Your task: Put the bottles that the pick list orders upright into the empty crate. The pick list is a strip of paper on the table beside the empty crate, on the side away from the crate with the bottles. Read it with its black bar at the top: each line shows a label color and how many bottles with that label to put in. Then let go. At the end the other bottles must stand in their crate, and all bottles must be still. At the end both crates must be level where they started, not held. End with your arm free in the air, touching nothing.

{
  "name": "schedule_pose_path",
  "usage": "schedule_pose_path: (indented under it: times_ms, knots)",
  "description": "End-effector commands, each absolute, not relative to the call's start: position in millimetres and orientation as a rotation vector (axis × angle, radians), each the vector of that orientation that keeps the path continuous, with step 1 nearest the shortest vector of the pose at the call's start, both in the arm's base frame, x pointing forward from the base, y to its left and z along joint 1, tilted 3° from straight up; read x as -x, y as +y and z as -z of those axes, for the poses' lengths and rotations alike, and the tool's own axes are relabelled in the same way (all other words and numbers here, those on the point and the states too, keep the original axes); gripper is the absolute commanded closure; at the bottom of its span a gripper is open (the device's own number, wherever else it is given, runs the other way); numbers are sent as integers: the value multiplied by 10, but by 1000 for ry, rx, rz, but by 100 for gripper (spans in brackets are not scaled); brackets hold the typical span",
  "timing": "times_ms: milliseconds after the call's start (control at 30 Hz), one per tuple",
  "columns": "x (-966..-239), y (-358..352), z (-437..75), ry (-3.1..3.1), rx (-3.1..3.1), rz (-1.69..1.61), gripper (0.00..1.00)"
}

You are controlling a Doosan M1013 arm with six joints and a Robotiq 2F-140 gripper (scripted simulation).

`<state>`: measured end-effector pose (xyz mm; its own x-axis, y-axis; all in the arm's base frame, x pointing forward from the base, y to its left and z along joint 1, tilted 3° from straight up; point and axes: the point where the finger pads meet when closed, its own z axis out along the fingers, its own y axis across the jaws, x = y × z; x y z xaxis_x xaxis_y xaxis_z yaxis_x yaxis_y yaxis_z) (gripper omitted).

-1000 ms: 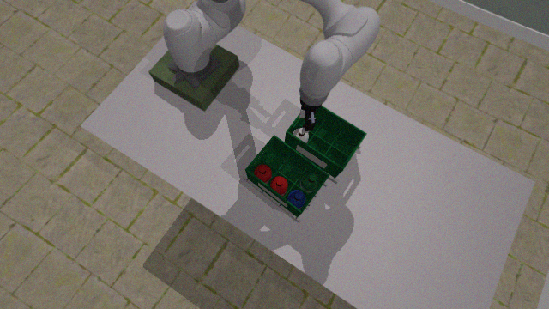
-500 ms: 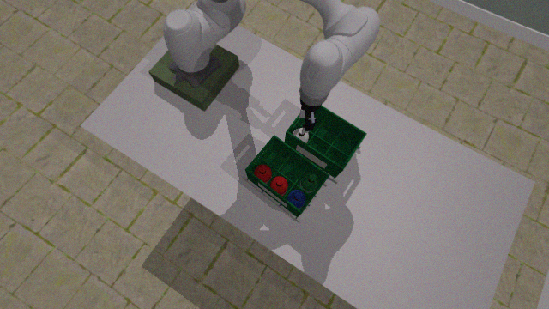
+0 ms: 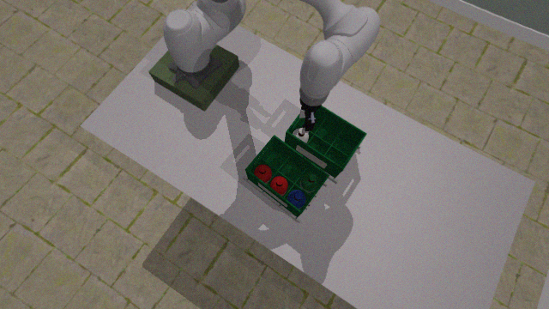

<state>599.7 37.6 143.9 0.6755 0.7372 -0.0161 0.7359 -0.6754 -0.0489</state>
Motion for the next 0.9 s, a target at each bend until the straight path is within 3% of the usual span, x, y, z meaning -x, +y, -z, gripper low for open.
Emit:
schedule_pose_path:
  times_ms: [0, 867]
  knots:
    - [-6025, 275, -1472, -1245, 2842, -47, 62]
    - [-6368, -822, -1431, -1245, 2842, -47, 62]
